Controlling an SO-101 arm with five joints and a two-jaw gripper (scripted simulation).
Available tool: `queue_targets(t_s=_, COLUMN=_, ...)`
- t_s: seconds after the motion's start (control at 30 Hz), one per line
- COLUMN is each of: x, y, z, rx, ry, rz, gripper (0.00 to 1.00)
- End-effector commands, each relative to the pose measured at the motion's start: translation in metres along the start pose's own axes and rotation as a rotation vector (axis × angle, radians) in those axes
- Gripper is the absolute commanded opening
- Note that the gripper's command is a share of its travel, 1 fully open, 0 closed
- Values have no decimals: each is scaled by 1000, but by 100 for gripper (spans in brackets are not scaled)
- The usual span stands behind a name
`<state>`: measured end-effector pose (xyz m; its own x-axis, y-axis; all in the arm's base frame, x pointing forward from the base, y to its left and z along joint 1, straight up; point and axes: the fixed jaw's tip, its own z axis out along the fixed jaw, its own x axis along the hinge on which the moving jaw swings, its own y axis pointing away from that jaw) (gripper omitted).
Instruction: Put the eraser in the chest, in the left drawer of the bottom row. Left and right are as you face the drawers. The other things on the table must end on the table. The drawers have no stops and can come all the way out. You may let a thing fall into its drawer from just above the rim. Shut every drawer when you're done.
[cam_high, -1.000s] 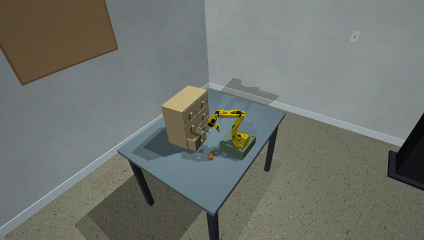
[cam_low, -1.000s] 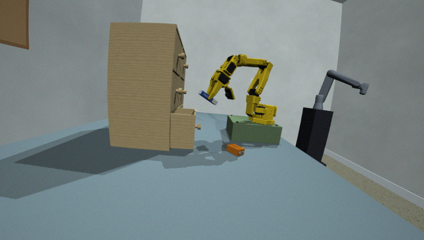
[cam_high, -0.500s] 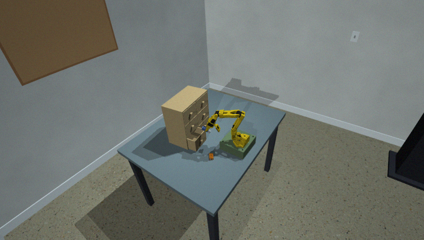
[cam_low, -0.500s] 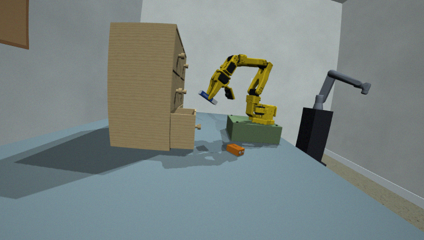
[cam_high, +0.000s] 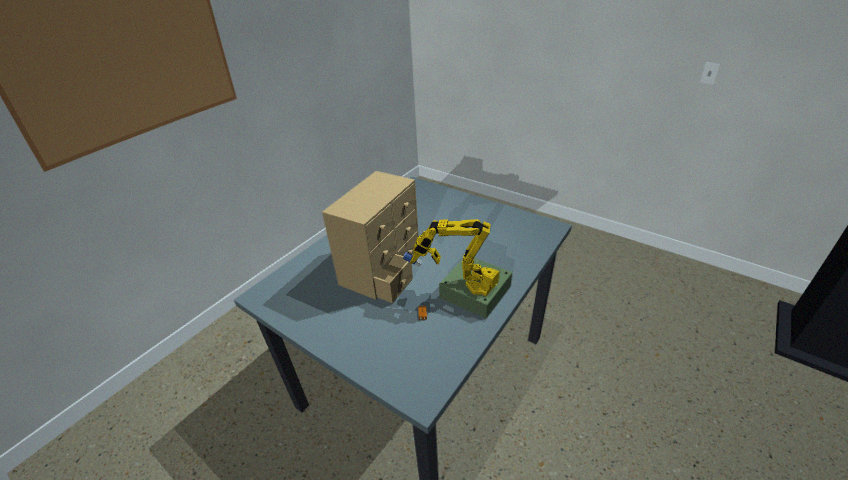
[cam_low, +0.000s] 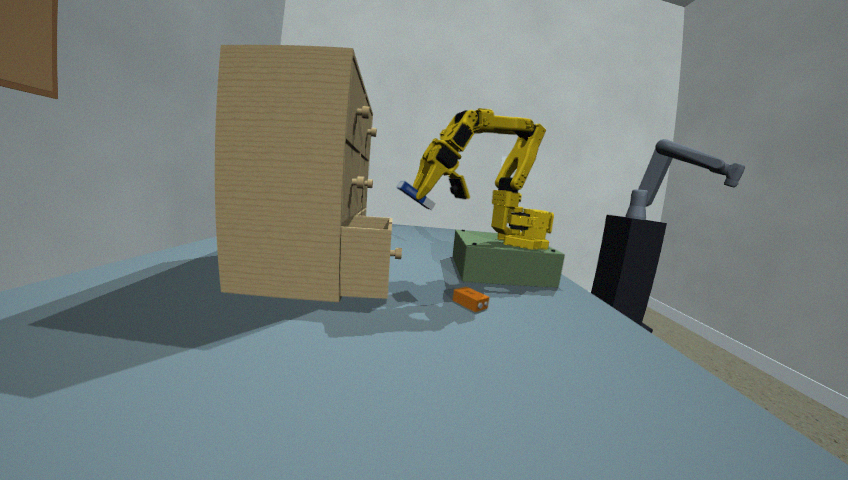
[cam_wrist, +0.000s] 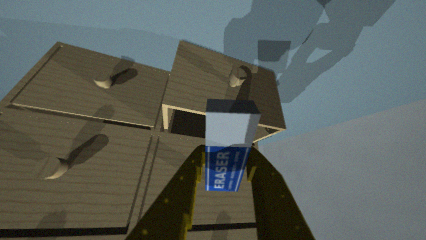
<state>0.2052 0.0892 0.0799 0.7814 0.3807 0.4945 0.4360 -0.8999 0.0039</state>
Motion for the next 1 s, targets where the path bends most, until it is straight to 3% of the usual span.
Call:
queue_targets(t_s=0.0, x=1, y=0, z=-1, rx=1, ry=8, rz=-6, gripper=0)
queue_targets(t_s=0.23, x=30, y=-1, z=14, rx=2, ry=8, rz=-7, gripper=0)
queue_targets(t_s=0.5, x=60, y=-2, z=45, rx=4, ry=8, rz=-7, gripper=0)
queue_targets(t_s=0.97, x=56, y=-2, z=49, rx=4, ry=-13, rz=-7, gripper=0)
